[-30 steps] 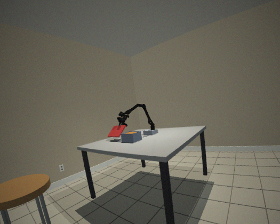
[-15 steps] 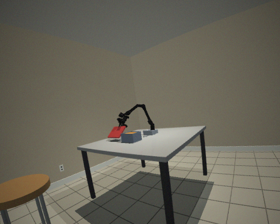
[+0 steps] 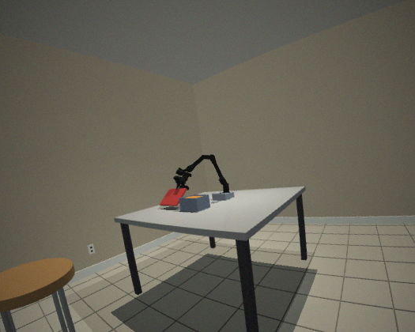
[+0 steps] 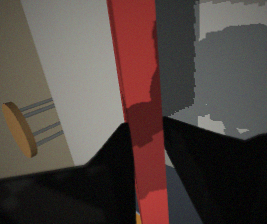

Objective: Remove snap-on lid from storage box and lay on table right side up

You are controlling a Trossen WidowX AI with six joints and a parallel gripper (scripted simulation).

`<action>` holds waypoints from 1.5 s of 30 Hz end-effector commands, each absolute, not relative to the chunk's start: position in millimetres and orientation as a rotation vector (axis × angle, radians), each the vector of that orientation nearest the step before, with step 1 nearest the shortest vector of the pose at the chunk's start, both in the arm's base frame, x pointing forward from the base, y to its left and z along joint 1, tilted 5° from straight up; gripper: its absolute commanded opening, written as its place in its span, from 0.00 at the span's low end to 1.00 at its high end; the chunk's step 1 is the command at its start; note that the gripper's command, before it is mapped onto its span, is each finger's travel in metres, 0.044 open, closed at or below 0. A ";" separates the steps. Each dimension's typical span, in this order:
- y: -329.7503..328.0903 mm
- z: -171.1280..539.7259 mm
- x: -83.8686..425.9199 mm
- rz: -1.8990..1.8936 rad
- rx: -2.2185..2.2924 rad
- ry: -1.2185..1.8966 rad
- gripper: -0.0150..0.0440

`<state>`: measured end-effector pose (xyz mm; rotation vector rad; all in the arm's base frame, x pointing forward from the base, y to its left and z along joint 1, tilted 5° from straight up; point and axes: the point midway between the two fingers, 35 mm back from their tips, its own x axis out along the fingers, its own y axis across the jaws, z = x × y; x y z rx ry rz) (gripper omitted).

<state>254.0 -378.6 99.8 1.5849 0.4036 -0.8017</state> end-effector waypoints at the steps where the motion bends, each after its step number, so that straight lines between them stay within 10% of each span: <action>1: -378.7 98.0 255.0 -0.790 1.579 0.401 0.25; 45: -378.0 62.6 253.0 -0.790 1.579 0.401 0.25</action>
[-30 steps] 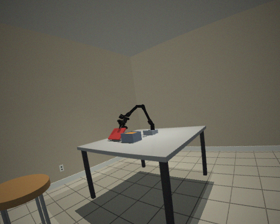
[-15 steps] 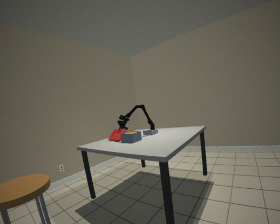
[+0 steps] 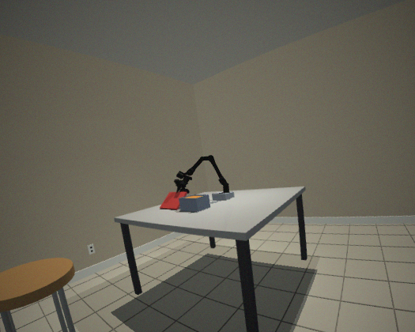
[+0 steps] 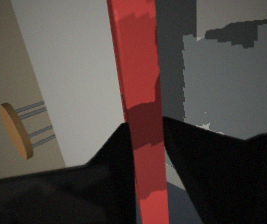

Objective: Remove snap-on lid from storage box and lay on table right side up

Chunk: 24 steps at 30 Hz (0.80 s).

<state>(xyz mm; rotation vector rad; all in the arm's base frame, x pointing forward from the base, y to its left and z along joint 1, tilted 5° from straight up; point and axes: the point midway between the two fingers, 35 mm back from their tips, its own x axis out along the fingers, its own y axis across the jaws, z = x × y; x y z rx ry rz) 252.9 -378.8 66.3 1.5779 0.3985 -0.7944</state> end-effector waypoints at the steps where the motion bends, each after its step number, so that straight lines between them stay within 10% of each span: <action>1: -378.0 61.8 252.9 -0.790 1.579 0.401 0.25; 24: -377.5 43.4 251.8 -0.790 1.579 0.401 0.25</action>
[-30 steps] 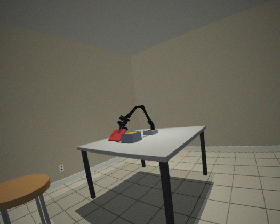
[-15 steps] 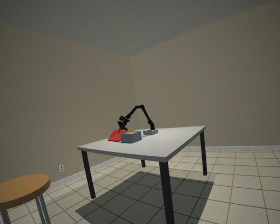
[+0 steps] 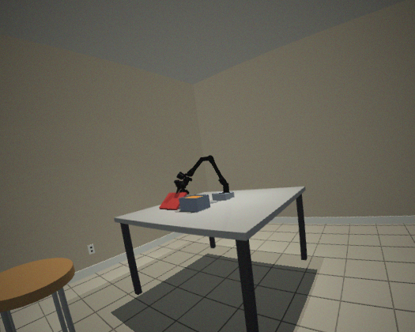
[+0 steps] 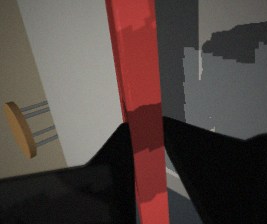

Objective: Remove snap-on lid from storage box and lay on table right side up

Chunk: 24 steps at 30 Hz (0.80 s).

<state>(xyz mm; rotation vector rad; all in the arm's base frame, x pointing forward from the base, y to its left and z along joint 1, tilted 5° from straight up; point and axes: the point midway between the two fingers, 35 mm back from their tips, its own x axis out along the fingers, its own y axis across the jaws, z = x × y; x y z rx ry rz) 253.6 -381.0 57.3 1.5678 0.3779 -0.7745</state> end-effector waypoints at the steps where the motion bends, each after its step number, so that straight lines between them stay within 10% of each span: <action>1: -377.5 42.6 251.8 -0.790 1.579 0.401 0.25; 24: -377.1 24.1 250.7 -0.790 1.579 0.401 0.25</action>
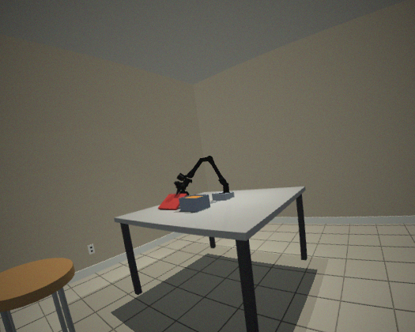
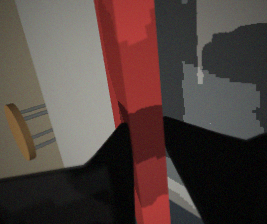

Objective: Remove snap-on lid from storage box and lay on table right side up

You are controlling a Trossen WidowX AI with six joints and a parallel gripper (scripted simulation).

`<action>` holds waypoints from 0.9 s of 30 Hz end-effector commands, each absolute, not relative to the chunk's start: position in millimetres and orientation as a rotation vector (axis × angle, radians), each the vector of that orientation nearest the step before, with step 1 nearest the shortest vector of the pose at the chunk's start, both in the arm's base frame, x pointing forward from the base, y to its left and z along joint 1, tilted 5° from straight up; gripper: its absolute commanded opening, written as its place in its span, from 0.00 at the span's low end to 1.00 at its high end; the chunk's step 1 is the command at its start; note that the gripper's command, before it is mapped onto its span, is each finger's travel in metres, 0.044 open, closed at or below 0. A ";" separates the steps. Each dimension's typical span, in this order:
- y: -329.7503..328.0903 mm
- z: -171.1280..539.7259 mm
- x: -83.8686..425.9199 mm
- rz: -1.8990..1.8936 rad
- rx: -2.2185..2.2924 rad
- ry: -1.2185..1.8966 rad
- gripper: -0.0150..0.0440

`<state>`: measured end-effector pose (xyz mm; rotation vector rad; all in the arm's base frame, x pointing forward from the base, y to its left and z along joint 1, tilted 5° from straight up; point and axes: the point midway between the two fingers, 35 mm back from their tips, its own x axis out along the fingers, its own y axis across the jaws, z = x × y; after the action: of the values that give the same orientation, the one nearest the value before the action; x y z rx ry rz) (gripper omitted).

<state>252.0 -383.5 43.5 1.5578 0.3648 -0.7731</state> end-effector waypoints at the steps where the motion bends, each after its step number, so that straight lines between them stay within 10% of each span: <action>1: -377.1 23.3 250.7 -0.790 1.579 0.401 0.25; 27: -376.6 2.4 249.4 -0.790 1.579 0.401 0.25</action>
<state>250.8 -382.3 17.6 1.5594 0.3738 -0.7767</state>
